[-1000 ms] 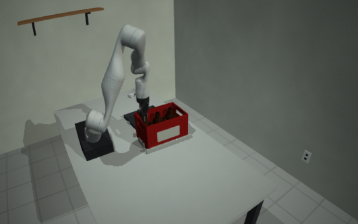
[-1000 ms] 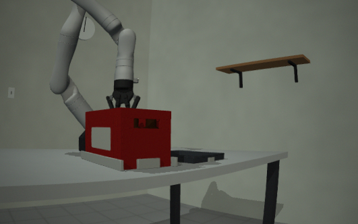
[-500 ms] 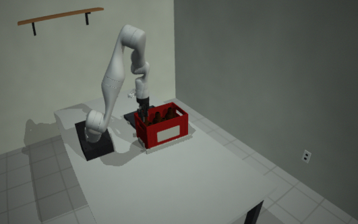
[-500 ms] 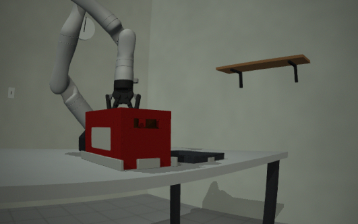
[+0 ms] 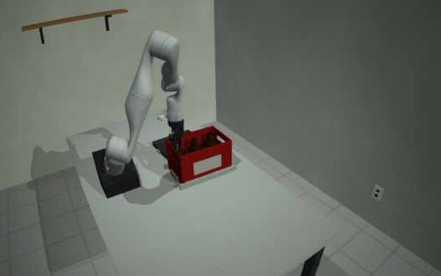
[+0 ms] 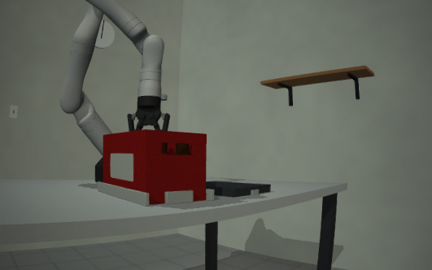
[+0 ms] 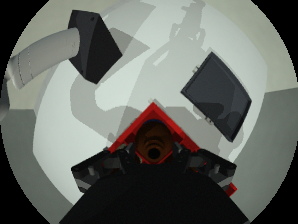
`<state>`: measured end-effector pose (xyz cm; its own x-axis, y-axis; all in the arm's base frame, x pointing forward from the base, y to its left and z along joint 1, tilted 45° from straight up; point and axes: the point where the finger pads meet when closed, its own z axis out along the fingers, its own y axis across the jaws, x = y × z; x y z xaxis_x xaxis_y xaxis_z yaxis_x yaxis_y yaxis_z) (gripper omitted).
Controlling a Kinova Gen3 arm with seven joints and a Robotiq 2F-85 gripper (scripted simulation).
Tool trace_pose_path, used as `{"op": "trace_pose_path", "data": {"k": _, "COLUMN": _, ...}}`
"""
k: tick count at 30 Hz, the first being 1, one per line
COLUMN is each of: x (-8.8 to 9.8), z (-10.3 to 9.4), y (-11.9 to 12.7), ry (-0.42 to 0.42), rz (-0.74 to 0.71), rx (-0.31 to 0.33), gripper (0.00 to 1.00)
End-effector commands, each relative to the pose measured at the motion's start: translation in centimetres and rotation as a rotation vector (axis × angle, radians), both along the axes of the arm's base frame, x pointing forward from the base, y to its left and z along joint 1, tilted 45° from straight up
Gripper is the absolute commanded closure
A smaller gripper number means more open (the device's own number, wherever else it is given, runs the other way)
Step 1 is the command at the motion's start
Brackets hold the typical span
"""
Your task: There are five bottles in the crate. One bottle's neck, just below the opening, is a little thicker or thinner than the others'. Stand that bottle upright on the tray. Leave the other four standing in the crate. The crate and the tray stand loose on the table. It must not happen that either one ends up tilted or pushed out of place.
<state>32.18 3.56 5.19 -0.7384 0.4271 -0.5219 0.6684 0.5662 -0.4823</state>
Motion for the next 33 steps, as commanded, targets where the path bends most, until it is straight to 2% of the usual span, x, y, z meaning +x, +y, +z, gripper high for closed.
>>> {"op": "trace_pose_path", "data": {"k": 1, "x": 0.0, "z": 0.0, "y": 0.1, "ry": -0.001, "rz": 0.001, "rx": 0.001, "gripper": 0.36}}
{"op": "trace_pose_path", "data": {"k": 16, "x": 0.0, "z": 0.4, "y": 0.4, "ry": -0.001, "rz": 0.001, "rx": 0.001, "gripper": 0.36}}
{"op": "trace_pose_path", "data": {"k": 27, "x": -0.2, "z": 1.9, "y": 2.0, "ry": -0.001, "rz": 0.001, "rx": 0.001, "gripper": 0.36}}
{"op": "trace_pose_path", "data": {"k": 33, "x": -0.4, "z": 3.4, "y": 3.5, "ry": -0.001, "rz": 0.001, "rx": 0.001, "gripper": 0.36}}
